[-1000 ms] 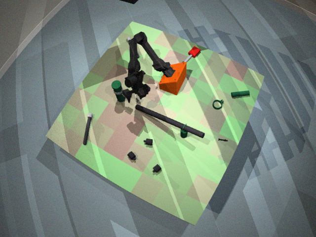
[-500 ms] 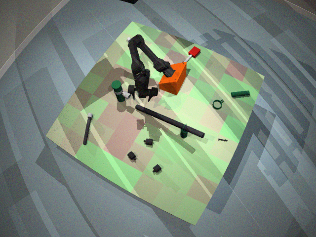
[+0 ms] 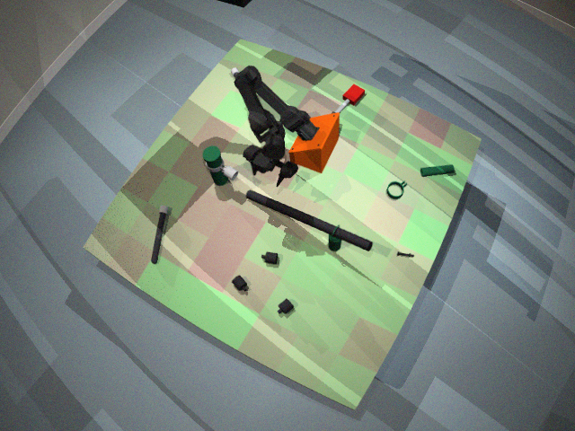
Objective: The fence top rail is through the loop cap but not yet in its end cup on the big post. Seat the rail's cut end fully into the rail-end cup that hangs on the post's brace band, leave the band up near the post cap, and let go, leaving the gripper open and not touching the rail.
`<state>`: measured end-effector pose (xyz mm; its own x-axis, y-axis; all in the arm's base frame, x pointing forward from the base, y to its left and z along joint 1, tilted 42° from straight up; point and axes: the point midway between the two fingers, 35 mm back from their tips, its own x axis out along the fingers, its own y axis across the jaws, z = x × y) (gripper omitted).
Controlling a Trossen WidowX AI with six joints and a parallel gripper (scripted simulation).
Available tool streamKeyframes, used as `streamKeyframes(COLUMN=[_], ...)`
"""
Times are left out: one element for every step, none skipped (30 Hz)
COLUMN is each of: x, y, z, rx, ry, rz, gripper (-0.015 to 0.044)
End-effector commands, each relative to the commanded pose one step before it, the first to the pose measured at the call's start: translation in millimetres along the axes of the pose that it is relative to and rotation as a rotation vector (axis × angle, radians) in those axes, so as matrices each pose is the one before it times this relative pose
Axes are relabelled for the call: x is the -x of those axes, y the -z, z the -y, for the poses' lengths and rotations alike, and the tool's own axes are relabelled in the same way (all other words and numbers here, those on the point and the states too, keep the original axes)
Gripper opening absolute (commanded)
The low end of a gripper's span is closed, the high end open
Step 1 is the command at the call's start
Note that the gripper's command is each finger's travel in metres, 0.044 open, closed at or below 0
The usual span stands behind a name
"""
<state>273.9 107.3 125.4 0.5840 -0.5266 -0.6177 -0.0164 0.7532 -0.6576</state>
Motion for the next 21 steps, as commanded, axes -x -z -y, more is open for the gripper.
streamKeyframes(x=[0.8,-1.12,-1.76,-2.51,-3.32,-4.18,-5.06,-5.64,-5.86,-5.96,-6.05,-6.13,-6.32,-6.25,-6.32,-6.39,-6.44,-5.32,-3.23,-1.08,0.0], y=[-1.21,0.12,0.16,0.19,0.17,0.11,-0.04,-0.27,-0.53,-0.78,-1.01,-1.22,-1.52,-1.54,-1.67,-1.77,-1.84,-1.55,-0.94,-0.31,0.0], z=[0.35,-0.43,-0.82,-1.16,-1.53,-1.88,-2.22,-2.39,-2.36,-2.25,-2.1,-1.93,-2.03,-1.45,-1.22,-0.98,-0.72,-0.36,-0.1,-0.01,0.0], rx=[-0.026,0.0163,0.0348,0.0494,0.0644,0.0799,0.0951,0.1041,0.106,0.1058,0.1053,0.1048,0.1041,0.1039,0.1035,0.1031,0.1026,0.0837,0.0505,0.0168,0.0], ry=[0.00982,-0.00014,-0.00031,-0.00107,-0.00254,-0.00493,-0.00849,-0.01256,-0.01628,-0.01966,-0.02285,-0.02582,-0.0296,-0.03077,-0.03288,-0.03463,-0.03598,-0.03018,-0.01845,-0.00618,0.0], rz=[0.00221,-0.00575,-0.01066,-0.01518,-0.01986,-0.0246,-0.02902,-0.03111,-0.03059,-0.02902,-0.027,-0.02462,-0.02112,-0.01906,-0.01578,-0.01226,-0.00854,-0.00412,-0.00121,-0.00018,0.0], gripper=[0.044,0.044,0.044,0.044,0.044,0.044,0.044,0.044,0.044,0.044,0.044,0.044,0.044,0.044,0.044,0.044,0.044,0.044,0.044,0.044,0.044])
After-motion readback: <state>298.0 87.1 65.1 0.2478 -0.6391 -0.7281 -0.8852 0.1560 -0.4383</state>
